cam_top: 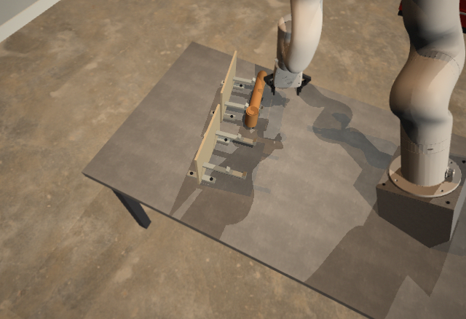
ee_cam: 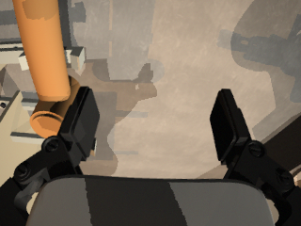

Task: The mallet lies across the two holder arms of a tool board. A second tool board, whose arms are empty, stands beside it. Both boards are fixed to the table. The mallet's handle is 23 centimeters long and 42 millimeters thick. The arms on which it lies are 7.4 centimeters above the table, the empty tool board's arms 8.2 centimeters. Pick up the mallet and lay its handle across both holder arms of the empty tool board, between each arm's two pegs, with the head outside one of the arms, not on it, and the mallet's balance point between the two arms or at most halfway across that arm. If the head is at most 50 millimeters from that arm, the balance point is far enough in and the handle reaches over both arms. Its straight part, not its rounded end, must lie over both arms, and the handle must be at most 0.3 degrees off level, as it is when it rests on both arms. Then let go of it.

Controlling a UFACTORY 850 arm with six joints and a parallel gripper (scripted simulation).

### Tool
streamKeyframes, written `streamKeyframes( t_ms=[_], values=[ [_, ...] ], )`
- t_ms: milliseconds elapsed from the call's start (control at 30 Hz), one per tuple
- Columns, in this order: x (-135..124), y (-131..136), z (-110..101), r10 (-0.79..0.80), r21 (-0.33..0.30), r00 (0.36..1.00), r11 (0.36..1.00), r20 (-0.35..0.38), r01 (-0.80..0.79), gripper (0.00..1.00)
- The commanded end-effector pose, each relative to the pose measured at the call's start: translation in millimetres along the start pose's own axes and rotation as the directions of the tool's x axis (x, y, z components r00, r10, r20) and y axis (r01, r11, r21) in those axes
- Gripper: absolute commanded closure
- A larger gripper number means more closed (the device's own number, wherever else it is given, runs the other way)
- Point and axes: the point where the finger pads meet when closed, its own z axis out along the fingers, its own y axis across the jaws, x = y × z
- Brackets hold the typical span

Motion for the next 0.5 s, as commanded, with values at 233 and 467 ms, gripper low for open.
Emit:
streamKeyframes(
  t_ms=[233, 467],
  values=[
    [18.1, -90.4, -14.7, 0.116, 0.100, 0.990, 0.987, 0.080, -0.124, 0.00],
    [21.2, -105.4, -17.6, 0.135, 0.120, 0.987, 0.982, 0.084, -0.145, 0.00]
  ],
)
